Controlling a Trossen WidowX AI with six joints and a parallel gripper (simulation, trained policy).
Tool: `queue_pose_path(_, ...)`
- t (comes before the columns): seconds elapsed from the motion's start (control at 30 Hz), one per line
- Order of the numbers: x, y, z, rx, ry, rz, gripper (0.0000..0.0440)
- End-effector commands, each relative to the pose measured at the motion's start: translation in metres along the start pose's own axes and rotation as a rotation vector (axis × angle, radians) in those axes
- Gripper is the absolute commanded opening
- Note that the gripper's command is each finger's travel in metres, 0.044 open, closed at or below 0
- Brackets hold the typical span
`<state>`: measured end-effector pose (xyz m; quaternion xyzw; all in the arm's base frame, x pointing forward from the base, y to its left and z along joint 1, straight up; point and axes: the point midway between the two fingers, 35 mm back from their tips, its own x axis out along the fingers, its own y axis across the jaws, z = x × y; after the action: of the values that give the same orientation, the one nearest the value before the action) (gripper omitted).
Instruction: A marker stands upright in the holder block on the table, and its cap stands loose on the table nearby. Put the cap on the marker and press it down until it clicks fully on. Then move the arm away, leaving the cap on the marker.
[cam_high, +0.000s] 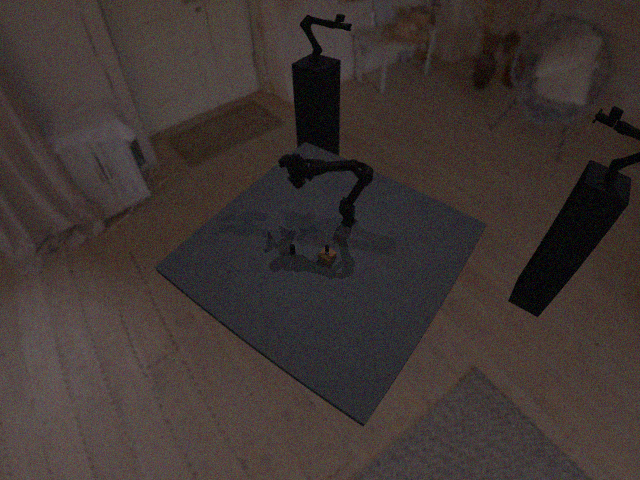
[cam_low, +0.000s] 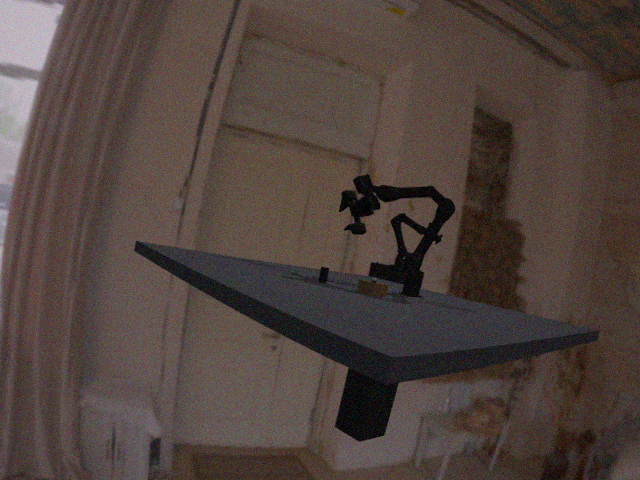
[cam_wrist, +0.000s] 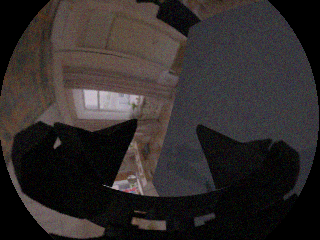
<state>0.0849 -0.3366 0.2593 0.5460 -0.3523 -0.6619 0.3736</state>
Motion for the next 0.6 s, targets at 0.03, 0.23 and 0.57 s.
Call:
queue_pose_path(0.03,0.001,-0.003,-0.003,0.001,0.006,-0.015,0.0348)
queue_pose_path(0.23,0.002,-0.01,-0.015,0.01,0.033,-0.064,0.023)
queue_pose_path(0.57,0.004,-0.015,-0.035,0.006,0.067,-0.142,0.0251)
